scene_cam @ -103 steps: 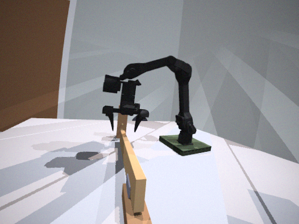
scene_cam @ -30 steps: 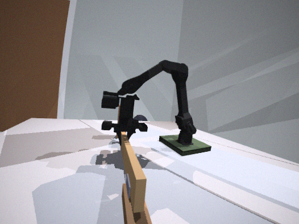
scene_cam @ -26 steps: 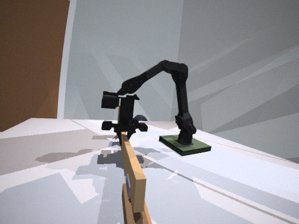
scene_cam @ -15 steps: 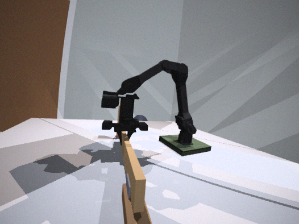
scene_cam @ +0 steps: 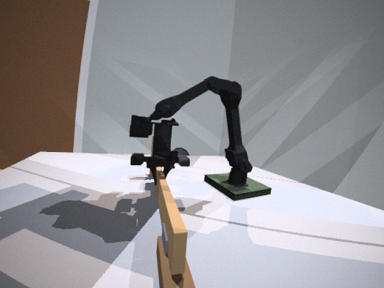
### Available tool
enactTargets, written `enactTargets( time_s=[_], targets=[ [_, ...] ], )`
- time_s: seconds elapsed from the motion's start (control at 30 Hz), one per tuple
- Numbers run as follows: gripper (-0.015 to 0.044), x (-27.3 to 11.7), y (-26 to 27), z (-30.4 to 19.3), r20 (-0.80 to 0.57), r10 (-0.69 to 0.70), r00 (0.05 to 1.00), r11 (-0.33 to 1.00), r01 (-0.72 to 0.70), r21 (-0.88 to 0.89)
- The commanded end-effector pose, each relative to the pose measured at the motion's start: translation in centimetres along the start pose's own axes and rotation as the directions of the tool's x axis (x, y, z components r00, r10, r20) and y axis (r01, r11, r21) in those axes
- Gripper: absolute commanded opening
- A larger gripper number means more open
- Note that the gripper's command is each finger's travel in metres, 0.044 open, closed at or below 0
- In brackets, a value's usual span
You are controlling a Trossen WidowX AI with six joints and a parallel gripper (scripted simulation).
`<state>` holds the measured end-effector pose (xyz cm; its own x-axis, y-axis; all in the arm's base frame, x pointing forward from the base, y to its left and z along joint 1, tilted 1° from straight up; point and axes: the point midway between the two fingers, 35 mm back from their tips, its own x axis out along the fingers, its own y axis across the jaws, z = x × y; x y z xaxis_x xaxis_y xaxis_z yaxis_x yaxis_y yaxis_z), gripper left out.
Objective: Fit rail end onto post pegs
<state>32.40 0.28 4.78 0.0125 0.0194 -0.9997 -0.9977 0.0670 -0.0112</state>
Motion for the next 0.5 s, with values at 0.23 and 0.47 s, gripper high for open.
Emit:
enactTargets(
  time_s=[0.23,0.47],
  targets=[
    [0.0000,-1.13,-0.43,0.06,0.004,-0.020,1.000,1.000,0.020,-0.003],
    [0.0000,-1.48,-0.47,0.06,0.004,-0.020,1.000,1.000,0.020,-0.003]
  ],
)
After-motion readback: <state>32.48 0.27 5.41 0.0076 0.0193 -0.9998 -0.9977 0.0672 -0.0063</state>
